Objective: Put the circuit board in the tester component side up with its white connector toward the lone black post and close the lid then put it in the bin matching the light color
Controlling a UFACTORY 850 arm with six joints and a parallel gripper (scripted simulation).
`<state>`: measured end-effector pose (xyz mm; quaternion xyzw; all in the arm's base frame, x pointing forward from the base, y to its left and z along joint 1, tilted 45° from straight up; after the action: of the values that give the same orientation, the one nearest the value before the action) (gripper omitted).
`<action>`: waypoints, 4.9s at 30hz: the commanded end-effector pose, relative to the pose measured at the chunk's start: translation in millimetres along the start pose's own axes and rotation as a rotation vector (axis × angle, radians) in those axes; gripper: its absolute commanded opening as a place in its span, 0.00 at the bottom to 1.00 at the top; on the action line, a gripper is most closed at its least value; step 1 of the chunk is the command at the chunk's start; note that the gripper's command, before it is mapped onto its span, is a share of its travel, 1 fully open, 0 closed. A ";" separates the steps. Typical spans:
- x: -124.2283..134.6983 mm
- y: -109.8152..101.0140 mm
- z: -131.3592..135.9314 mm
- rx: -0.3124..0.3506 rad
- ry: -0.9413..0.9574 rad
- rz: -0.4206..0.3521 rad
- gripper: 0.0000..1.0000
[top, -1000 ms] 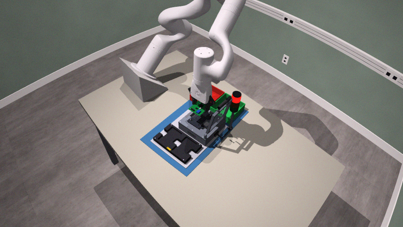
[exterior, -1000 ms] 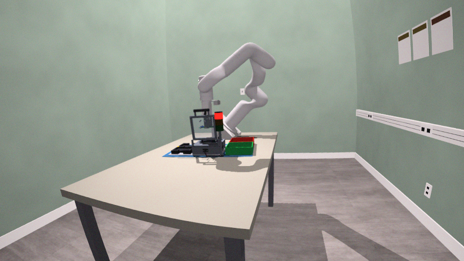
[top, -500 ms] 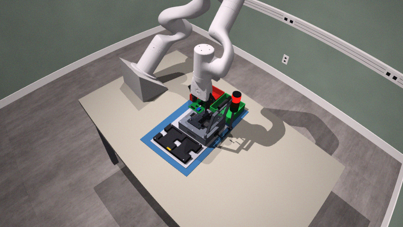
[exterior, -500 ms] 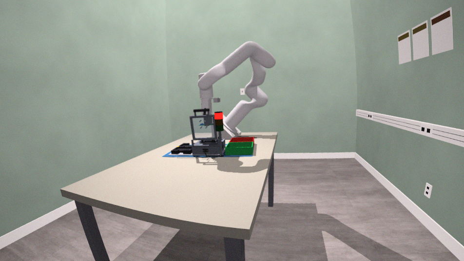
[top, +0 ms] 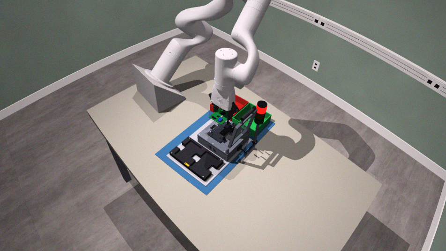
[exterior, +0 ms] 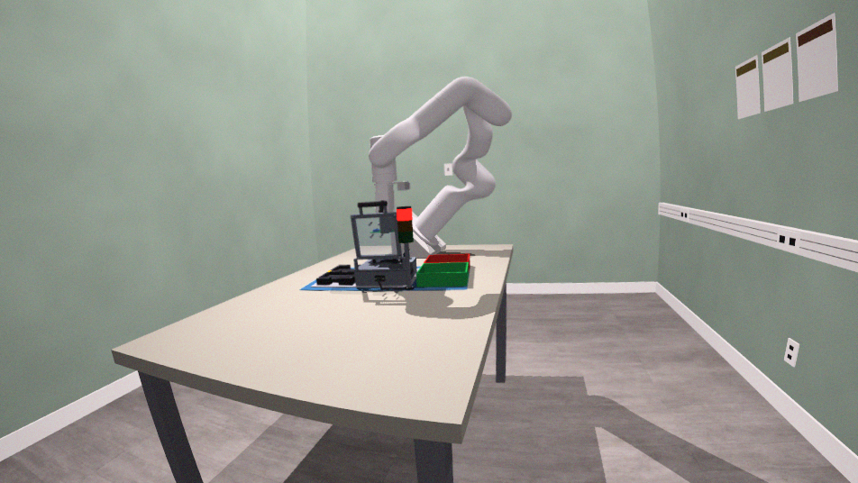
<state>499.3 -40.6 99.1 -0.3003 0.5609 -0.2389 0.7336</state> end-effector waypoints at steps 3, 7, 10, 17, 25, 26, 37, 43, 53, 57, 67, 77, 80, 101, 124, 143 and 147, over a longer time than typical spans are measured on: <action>-15.1 3.7 -5.4 0.002 -0.001 -0.001 0.79; -29.0 7.8 -10.9 0.002 -0.001 -0.001 0.79; -46.0 12.8 -17.7 0.002 -0.001 -0.001 0.79; -93.9 27.0 -36.7 0.002 -0.001 -0.001 0.79; -137.7 39.9 -54.1 0.002 -0.001 -0.001 0.79; -144.6 42.0 -56.8 0.002 -0.001 -0.001 0.79; -192.4 56.1 -75.8 0.002 -0.001 -0.001 0.79; -199.8 58.3 -78.8 0.002 -0.001 -0.001 0.79; -200.6 58.5 -79.1 0.002 -0.001 -0.001 0.79; -200.6 58.7 -79.1 0.002 -0.001 -0.001 0.79; -200.7 67.6 -79.1 0.002 -0.001 -0.001 0.79; -200.7 87.1 -79.1 0.002 -0.001 -0.001 0.79; -200.7 96.3 -79.1 0.002 -0.001 -0.001 0.79; -200.9 147.2 -79.1 0.002 -0.001 -0.001 0.79; -200.9 153.3 -79.1 0.002 -0.001 -0.001 0.79; -200.9 154.6 -79.1 0.002 -0.001 -0.001 0.79; -200.9 154.8 -79.1 0.002 -0.001 -0.001 0.79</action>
<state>372.9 193.1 110.7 -0.3004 0.5606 -0.2393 0.7337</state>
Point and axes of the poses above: the point where the finger pads meet when closed, its own y axis out along the fingers, its own z axis across the jaws, x = y × z, the point moved 1 cm from there along -y, back along the fingers, and after that the axes turned 6 degrees about -y, right-handed, at the moved point
